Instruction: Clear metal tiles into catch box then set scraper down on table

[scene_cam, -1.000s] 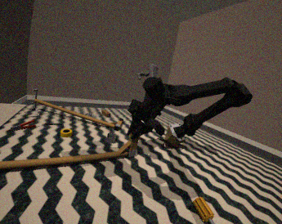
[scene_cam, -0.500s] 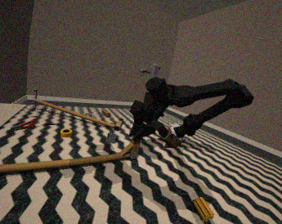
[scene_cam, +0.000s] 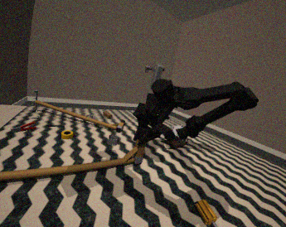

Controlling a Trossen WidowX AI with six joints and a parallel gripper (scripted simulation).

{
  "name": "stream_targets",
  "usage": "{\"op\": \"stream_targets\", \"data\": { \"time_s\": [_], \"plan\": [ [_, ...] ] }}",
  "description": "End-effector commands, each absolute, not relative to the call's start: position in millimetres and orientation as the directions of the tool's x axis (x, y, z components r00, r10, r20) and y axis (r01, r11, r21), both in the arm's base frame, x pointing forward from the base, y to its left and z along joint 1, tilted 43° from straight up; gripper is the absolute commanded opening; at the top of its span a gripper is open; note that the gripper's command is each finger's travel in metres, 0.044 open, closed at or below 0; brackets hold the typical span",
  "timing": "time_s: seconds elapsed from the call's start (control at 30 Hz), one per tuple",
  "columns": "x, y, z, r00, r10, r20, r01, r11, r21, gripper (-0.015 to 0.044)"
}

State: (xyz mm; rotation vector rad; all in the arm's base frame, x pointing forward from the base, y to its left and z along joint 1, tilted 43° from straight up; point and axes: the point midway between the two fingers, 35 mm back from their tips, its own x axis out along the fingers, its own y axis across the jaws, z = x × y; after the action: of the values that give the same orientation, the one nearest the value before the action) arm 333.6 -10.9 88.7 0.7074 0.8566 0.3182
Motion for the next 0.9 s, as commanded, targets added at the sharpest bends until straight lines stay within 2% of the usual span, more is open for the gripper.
{"op": "stream_targets", "data": {
  "time_s": [0.0, 0.87],
  "plan": [
    [334.8, -7.9, 95.6, 0.633, 0.532, -0.563, -0.005, 0.730, 0.684, 0.0000],
    [334.6, -9.8, 93.9, 0.633, 0.532, -0.563, -0.005, 0.730, 0.684, 0.0000]
  ]
}}
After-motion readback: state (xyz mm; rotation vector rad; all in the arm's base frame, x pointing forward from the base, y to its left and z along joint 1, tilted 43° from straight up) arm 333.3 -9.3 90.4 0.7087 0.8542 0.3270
